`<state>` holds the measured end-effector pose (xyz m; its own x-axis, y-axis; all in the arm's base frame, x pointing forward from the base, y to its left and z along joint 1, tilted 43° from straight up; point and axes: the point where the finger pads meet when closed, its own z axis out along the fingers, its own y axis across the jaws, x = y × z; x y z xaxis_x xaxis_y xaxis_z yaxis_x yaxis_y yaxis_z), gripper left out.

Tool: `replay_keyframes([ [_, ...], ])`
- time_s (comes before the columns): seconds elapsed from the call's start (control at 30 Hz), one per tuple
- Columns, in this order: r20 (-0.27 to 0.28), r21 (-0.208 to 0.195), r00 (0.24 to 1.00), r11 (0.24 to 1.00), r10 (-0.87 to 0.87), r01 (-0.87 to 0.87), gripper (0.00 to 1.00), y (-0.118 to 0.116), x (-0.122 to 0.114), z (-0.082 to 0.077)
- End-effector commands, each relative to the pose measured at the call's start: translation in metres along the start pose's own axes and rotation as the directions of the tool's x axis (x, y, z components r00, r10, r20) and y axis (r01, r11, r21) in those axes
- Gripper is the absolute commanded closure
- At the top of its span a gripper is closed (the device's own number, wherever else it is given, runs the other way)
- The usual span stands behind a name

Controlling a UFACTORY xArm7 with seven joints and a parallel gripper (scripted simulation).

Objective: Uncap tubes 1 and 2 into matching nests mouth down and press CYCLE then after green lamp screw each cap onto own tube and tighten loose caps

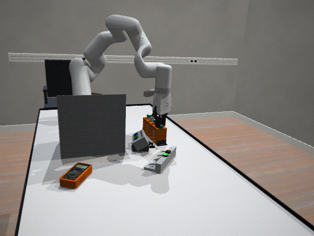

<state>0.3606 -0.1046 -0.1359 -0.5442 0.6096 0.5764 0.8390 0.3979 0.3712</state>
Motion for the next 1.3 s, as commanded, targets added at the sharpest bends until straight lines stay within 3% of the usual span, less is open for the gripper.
replay_keyframes([
  [0.0,0.013,0.003,1.000,1.000,0.012,-0.012,1.00,0.022,0.021,-0.004],
  [1.0,0.011,0.001,1.000,1.000,0.012,-0.012,1.00,0.171,0.178,-0.002],
  [1.27,0.011,0.001,1.000,1.000,0.012,-0.012,1.00,0.171,0.178,0.004],
])
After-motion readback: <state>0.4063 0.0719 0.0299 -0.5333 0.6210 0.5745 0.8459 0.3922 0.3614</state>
